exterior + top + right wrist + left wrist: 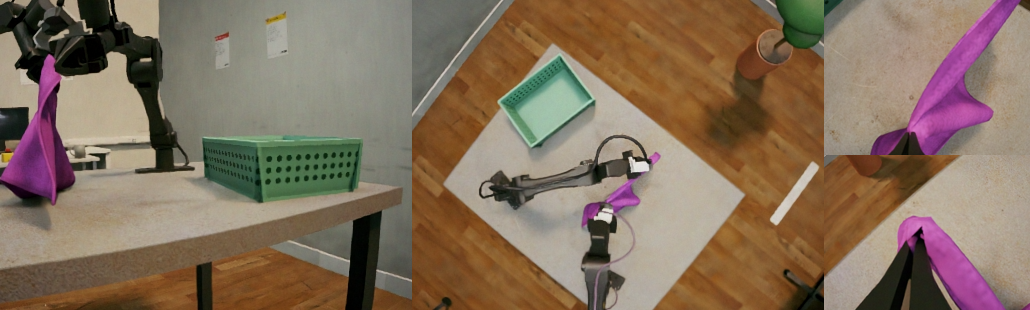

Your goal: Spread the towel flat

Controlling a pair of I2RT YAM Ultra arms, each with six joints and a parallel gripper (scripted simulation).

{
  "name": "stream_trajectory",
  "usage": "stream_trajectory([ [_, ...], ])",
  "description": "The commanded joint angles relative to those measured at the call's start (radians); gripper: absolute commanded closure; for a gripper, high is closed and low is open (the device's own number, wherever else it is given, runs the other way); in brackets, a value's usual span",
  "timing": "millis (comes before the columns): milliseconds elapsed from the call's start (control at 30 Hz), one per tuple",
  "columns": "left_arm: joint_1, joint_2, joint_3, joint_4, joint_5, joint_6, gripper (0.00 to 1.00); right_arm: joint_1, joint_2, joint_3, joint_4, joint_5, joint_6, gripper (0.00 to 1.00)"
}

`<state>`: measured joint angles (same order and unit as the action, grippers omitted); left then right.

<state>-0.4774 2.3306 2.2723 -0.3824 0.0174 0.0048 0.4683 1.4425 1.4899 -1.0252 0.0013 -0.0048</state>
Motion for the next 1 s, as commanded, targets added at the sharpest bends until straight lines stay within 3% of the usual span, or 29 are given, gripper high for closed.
stream_trajectory([
  [0,-0.005,-0.004,-0.021,0.023,-0.027,-0.013,1.00,0.011,-0.030,-0.024,0.033,-0.012,0.005,1.00],
  [267,0.017,-0.037,-0.074,0.039,-0.027,-0.013,1.00,0.025,-0.030,-0.085,0.094,-0.013,0.005,1.00],
  [600,0.080,-0.115,-0.318,0.103,-0.028,-0.014,1.00,0.118,0.101,-0.194,0.296,-0.013,0.006,1.00],
  [933,0.124,-0.084,-0.297,-0.009,-0.027,-0.013,1.00,0.168,0.199,-0.187,0.424,-0.012,0.005,1.00],
  [967,0.146,-0.062,-0.299,-0.056,-0.028,-0.015,1.00,0.191,0.243,-0.231,0.477,-0.012,0.006,1.00],
])
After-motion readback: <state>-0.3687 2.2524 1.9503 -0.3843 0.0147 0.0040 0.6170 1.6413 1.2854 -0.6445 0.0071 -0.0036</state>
